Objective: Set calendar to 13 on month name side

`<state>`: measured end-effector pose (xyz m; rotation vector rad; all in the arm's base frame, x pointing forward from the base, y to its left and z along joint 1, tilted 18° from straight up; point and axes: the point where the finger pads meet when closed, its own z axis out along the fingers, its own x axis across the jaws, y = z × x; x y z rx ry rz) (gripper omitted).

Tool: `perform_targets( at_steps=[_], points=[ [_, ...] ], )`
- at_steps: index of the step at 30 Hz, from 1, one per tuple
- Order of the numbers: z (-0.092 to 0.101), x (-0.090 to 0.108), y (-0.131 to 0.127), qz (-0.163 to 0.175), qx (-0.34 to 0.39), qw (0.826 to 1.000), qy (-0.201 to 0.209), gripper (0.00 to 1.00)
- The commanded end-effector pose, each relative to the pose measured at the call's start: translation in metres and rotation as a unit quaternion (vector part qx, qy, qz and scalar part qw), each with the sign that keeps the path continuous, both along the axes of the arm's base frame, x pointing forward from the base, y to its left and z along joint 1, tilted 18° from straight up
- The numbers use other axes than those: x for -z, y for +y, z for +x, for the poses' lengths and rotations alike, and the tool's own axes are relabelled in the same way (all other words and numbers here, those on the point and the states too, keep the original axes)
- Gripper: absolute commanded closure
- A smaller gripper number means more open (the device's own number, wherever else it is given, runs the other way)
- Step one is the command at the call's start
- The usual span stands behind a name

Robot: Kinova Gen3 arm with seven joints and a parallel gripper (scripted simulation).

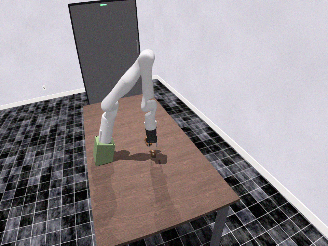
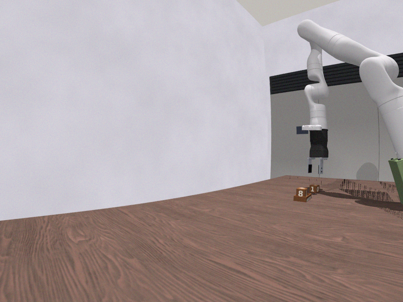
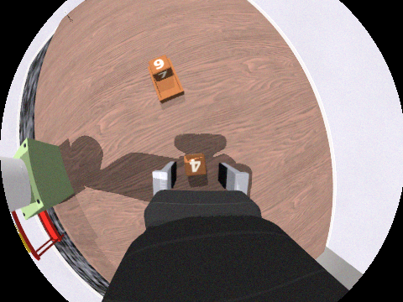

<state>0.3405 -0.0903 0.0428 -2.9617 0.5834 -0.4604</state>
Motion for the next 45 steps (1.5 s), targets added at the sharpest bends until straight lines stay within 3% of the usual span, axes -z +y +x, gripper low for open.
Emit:
perform_targets(
  at_steps=[1, 13, 16, 22, 28, 30, 37, 45],
  points=[
    [0.001, -0.001, 0.0, 0.005, 0.017, 1.0, 0.001, 0.0],
    [0.005, -0.003, 0.0, 0.045, 0.146, 0.988, 0.009, 0.0],
    [0.006, -0.004, 0.0, 0.061, 0.197, 0.978, 0.012, 0.0],
    [0.009, -0.005, -0.001, 0.097, 0.312, 0.945, 0.018, 0.0],
    [0.011, -0.007, -0.003, 0.135, 0.437, 0.889, 0.023, 0.0],
    [0.011, -0.007, -0.003, 0.135, 0.437, 0.889, 0.023, 0.0],
    [0.012, -0.009, -0.007, 0.18, 0.583, 0.792, 0.027, 0.0],
    [0.01, -0.01, -0.01, 0.226, 0.728, 0.647, 0.03, 0.0]
  ],
)
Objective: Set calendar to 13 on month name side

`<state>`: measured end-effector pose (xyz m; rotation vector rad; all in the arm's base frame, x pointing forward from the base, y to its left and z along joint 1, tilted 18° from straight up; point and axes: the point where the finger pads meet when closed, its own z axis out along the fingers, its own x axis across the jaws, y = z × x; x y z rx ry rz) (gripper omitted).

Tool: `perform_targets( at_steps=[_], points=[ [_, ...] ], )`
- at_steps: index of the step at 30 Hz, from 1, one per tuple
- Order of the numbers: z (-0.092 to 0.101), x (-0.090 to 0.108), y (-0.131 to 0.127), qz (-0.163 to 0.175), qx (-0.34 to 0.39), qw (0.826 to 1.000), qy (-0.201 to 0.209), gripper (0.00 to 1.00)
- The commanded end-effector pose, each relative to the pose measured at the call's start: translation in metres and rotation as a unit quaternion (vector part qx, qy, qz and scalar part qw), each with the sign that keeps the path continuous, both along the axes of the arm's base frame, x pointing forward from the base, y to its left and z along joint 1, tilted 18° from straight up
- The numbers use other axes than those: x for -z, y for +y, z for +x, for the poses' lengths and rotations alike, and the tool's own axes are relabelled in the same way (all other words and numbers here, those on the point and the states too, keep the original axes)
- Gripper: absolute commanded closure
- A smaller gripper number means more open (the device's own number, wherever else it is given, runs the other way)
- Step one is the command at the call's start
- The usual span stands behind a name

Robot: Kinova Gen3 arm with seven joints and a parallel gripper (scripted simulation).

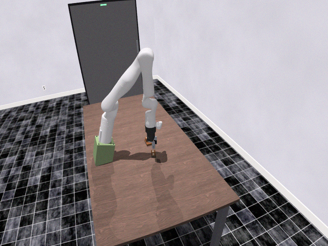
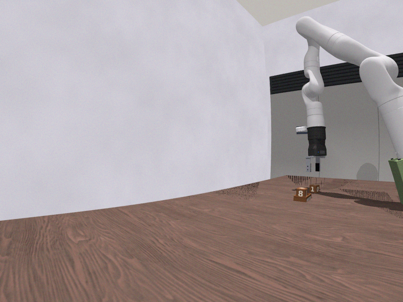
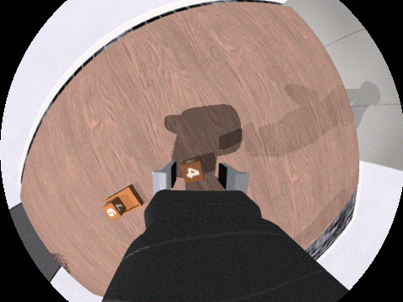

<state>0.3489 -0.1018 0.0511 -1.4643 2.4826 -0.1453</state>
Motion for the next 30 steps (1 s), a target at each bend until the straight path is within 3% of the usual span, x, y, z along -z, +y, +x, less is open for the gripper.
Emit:
perform_targets(
  at_steps=[1, 7, 17, 19, 30],
  points=[
    [0.002, -0.002, 0.002, -0.001, 0.024, 1.0, -0.008, 0.0],
    [-0.001, -0.003, 0.001, 0.035, 0.146, 0.989, -0.004, 0.0],
    [-0.006, -0.004, 0.002, 0.097, 0.353, 0.931, 0.0, 0.0],
    [-0.006, -0.004, 0.002, 0.097, 0.353, 0.931, 0.0, 0.0],
    [-0.01, -0.004, 0.006, 0.145, 0.504, 0.851, 0.002, 0.0]
  ],
)
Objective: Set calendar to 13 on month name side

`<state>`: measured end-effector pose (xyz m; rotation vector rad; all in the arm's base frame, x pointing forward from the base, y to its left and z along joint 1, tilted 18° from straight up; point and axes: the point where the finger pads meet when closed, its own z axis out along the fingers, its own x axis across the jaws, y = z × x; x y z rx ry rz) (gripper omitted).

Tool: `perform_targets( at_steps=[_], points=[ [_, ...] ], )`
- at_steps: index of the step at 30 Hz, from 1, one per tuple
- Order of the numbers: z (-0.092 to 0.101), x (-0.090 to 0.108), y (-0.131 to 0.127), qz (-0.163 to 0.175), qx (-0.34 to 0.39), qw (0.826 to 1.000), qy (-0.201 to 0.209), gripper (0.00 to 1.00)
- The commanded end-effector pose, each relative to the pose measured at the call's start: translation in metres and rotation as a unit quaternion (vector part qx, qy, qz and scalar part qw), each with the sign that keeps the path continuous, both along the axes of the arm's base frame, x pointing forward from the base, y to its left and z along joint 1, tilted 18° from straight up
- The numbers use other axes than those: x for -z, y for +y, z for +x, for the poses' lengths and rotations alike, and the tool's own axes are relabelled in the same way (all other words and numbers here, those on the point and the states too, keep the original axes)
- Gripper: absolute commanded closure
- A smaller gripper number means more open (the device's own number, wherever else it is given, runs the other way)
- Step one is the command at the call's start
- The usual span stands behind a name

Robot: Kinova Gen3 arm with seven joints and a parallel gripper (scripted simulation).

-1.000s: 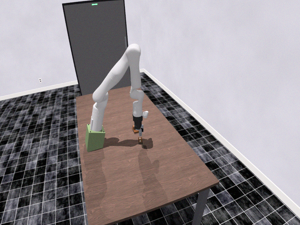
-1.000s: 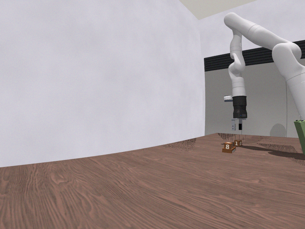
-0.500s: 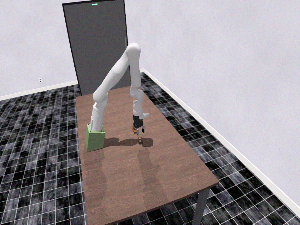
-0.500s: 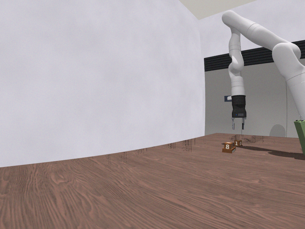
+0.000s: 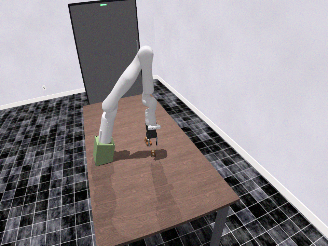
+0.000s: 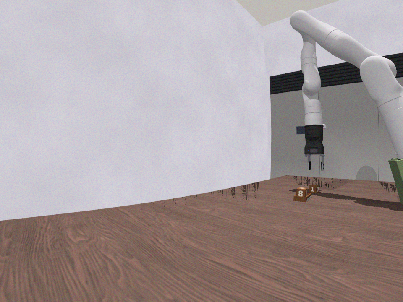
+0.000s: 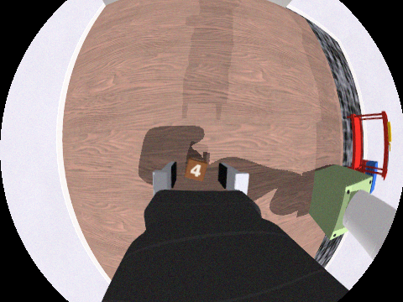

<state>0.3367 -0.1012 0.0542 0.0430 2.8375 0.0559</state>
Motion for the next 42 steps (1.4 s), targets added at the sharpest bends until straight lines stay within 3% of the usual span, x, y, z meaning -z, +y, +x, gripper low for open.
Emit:
perform_targets(
  at_steps=[1, 17, 28, 29, 42],
  points=[
    [0.0015, -0.0015, 0.006, 0.003, 0.016, 1.0, -0.003, 0.0],
    [-0.0006, -0.002, 0.0093, 0.031, 0.105, 0.994, -0.004, 0.0],
    [-0.0008, -0.0021, 0.0096, 0.033, 0.112, 0.993, -0.004, 0.0],
    [-0.0008, -0.0021, 0.0096, 0.033, 0.112, 0.993, -0.004, 0.1],
    [-0.0008, -0.0021, 0.0096, 0.033, 0.112, 0.993, -0.004, 0.1]
  ],
)
